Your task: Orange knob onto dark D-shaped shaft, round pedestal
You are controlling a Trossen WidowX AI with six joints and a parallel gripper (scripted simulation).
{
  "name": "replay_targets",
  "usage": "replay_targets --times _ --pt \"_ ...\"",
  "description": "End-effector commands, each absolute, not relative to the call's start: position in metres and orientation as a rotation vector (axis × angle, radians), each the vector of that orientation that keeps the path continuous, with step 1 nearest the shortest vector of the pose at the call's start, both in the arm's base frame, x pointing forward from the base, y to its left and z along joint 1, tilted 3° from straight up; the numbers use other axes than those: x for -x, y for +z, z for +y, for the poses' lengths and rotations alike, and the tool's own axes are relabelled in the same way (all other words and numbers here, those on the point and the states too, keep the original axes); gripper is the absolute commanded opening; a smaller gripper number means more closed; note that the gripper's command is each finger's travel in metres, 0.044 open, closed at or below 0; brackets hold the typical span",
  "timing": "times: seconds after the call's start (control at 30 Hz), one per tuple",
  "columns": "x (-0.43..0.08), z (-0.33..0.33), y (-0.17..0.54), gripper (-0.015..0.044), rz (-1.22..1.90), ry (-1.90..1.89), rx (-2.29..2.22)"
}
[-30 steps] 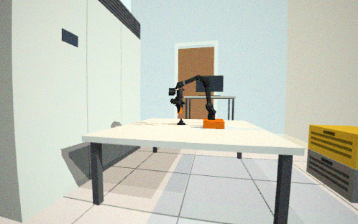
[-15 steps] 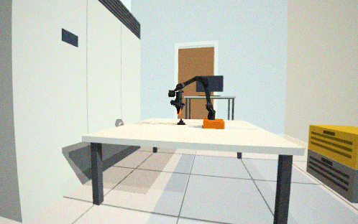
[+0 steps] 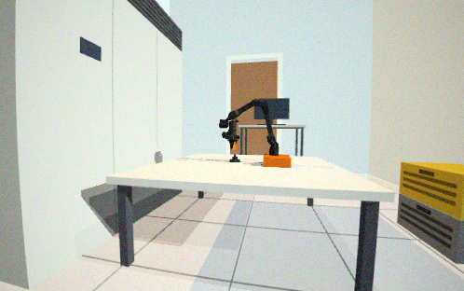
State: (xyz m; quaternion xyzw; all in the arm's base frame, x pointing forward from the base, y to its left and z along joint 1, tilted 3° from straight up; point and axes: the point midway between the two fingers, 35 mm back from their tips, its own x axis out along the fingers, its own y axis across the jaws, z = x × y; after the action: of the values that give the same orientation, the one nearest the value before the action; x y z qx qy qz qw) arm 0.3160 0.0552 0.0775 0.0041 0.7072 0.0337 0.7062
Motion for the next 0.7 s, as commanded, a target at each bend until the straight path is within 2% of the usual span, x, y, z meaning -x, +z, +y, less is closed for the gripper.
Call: replay_targets --times 0.0,0.67 --pt "-0.319 0.040 0.073 0.0000 1.569 0.074 0.000" --pt "-0.321 -0.012 0.056 0.0000 1.571 0.072 0.003"
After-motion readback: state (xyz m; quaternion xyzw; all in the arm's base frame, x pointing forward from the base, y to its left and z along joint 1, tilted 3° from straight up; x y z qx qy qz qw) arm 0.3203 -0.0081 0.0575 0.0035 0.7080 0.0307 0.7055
